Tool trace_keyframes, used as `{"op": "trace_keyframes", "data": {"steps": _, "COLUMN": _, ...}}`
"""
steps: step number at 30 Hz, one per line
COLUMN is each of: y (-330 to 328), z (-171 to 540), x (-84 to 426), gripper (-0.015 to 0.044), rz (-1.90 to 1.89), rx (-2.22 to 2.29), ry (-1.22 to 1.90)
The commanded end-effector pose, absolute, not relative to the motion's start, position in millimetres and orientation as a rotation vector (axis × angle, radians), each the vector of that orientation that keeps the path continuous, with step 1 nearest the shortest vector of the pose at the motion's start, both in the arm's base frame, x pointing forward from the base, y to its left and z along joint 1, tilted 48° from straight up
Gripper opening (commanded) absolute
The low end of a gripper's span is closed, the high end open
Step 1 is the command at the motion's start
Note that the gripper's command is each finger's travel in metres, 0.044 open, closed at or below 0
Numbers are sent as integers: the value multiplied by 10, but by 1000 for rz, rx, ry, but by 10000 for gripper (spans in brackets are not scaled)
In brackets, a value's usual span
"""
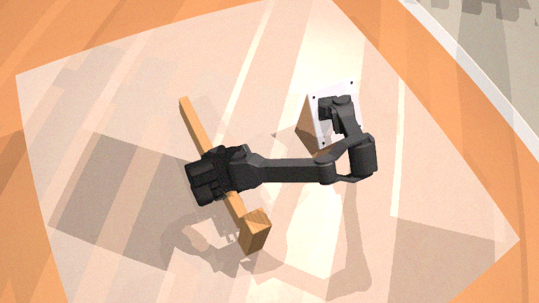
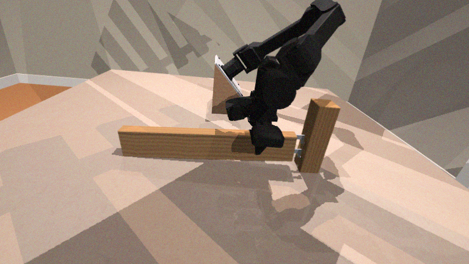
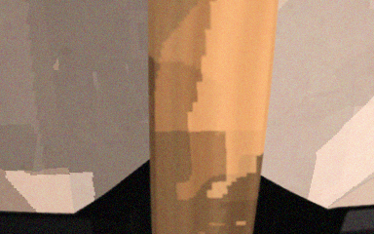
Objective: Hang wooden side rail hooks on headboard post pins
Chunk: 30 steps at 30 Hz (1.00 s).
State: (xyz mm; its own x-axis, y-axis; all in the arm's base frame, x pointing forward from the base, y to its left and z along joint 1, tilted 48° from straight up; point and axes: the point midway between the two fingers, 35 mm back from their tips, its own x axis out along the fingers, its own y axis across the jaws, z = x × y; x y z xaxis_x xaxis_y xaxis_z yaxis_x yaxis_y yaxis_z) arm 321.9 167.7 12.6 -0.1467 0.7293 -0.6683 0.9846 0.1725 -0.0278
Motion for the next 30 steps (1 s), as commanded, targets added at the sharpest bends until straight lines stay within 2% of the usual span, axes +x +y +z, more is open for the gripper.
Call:
{"op": "trace_keyframes", "data": {"steps": 1, "y": 1656, "z": 152, "x": 3234, "gripper": 0, "rz": -647, "rx": 1623, "ry": 1929}}
{"op": "trace_keyframes", "data": {"steps": 30, "y": 1677, "z": 181, "x": 3258, "gripper": 0, "rz": -647, "rx": 1623, "ry": 1929}}
